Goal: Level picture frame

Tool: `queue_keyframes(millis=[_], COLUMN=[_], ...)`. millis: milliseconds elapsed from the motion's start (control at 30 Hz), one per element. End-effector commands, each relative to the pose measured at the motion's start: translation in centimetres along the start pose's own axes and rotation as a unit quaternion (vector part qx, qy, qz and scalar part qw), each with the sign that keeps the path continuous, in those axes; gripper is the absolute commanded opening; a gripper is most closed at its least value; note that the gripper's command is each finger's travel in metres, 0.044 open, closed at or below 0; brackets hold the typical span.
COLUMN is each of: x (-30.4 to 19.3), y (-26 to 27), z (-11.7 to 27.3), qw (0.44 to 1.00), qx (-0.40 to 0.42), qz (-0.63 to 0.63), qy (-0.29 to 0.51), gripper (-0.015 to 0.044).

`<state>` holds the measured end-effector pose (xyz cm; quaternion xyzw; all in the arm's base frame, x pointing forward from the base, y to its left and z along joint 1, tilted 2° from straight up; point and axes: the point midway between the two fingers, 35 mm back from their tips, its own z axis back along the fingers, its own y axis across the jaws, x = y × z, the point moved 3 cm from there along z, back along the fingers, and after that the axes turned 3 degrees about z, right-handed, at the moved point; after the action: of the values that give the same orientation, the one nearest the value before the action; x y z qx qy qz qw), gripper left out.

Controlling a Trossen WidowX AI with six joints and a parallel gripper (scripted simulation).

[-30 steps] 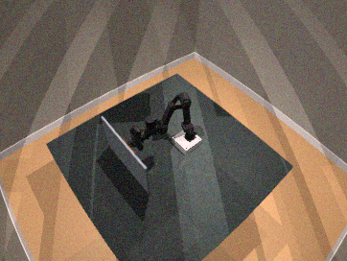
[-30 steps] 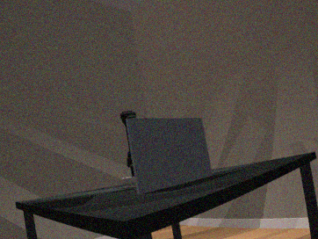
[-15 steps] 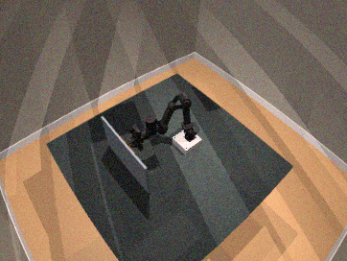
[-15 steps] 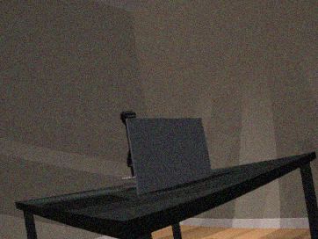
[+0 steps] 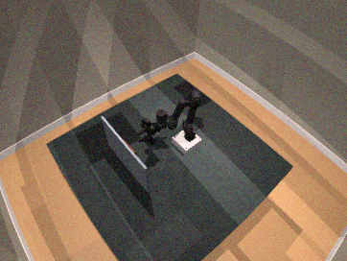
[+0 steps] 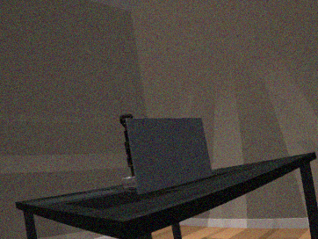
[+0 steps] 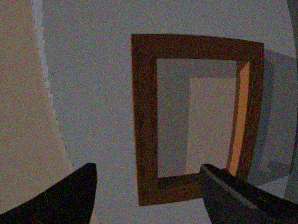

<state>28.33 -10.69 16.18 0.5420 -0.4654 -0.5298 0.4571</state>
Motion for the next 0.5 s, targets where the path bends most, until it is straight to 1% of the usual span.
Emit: queue_keyframes(millis=[0, 33, 67, 100, 267, 467], x=[-0.4, -0.4, -0.1, 0.0, 0.7, 0.4], y=[-0.5, -0.5, -0.3, 0.0, 2.0, 3.4], z=[1.7, 1.7, 0.9, 1.2, 4.5, 8.6], qw=[0.999, 0.999, 1.0, 1.0, 1.0, 1.0], qx=[-0.002, -0.002, -0.003, -0.003, -0.004, -0.005], qz=[-0.033, -0.033, -0.016, -0.016, -0.022, -0.029], qy=[0.005, 0.005, 0.001, 0.001, 0.002, 0.004], gripper=[0.026, 0.026, 0.026, 0.026, 0.026, 0.026])
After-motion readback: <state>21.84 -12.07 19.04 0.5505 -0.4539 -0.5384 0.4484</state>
